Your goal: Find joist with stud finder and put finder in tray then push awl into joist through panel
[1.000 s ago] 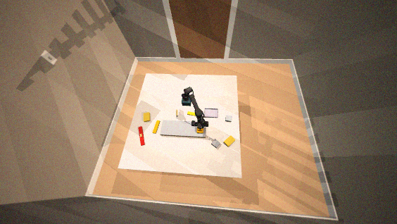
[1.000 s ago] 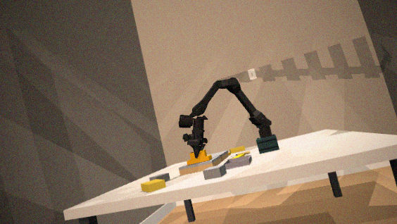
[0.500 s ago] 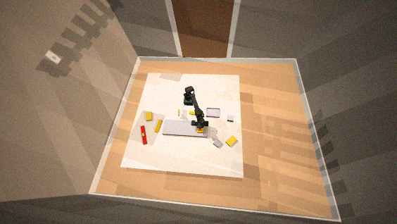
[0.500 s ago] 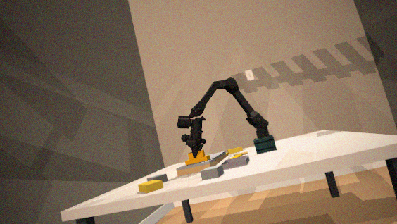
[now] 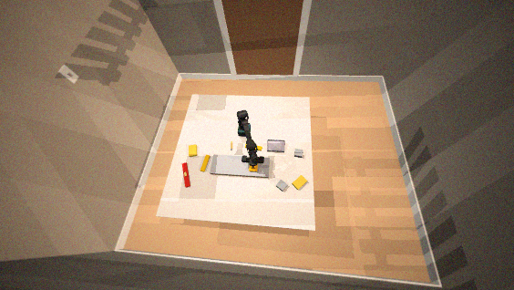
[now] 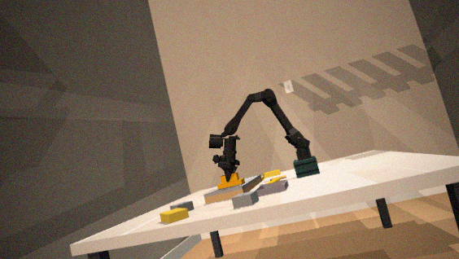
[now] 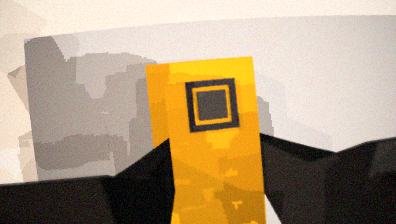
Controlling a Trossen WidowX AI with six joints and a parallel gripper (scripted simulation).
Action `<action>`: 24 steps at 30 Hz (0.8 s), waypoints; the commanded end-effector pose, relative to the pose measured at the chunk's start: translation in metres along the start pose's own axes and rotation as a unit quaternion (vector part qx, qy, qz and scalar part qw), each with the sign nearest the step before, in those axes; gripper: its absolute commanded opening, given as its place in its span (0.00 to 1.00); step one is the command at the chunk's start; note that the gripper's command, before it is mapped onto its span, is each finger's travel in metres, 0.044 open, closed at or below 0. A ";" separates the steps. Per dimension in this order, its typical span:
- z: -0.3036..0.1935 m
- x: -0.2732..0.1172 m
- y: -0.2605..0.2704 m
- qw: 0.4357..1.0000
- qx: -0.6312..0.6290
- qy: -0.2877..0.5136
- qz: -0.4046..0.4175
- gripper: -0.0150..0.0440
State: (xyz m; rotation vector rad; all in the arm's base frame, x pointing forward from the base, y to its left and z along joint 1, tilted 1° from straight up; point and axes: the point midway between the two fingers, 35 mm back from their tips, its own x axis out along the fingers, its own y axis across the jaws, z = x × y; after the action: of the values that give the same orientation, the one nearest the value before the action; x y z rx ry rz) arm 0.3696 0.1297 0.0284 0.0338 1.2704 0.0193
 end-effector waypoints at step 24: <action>-0.001 -0.001 -0.097 1.000 0.001 0.000 -0.006 0.25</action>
State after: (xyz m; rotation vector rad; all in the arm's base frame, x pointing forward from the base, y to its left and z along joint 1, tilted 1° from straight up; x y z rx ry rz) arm 0.3699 0.0485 0.0257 0.0289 1.2709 0.0162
